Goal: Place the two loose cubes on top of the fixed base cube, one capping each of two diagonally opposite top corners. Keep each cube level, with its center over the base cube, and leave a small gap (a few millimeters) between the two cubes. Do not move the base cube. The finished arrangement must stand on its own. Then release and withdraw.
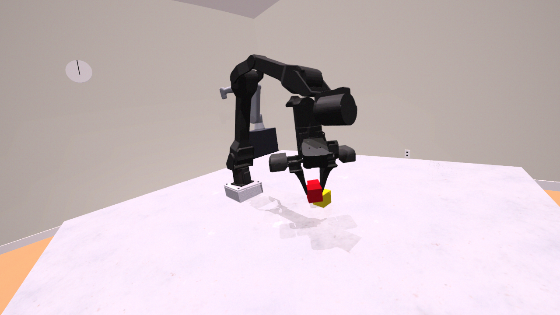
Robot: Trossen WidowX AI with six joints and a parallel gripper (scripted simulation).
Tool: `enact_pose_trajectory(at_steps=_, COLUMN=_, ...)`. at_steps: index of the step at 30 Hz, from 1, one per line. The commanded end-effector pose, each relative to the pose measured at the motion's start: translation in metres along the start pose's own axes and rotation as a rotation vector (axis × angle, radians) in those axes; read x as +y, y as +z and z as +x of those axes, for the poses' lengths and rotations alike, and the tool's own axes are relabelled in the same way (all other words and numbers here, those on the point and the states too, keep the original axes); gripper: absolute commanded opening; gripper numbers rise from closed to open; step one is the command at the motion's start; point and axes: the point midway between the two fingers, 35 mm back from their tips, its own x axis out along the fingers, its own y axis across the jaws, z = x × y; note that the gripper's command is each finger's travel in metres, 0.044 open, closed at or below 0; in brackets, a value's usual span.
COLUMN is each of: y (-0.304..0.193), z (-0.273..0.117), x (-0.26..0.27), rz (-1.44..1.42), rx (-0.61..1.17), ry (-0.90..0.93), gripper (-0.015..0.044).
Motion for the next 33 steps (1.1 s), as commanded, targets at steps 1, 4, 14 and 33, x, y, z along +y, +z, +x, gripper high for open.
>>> enact_pose_trajectory(at_steps=1, y=0.0, z=-0.013, x=0.0, rz=-0.004, rx=-0.006, ry=0.007, gripper=0.0105)
enact_pose_trajectory(at_steps=4, y=-0.001, z=-0.023, x=-0.001, rz=-0.004, rx=-0.006, ry=0.007, gripper=0.0105)
enact_pose_trajectory(at_steps=14, y=-0.007, z=-0.04, x=0.001, rz=-0.068, rx=-0.006, ry=0.007, gripper=0.0105)
enact_pose_trajectory(at_steps=33, y=-0.058, z=-0.037, x=0.036, rz=-0.889, rx=-0.006, ry=0.008, gripper=0.0105)
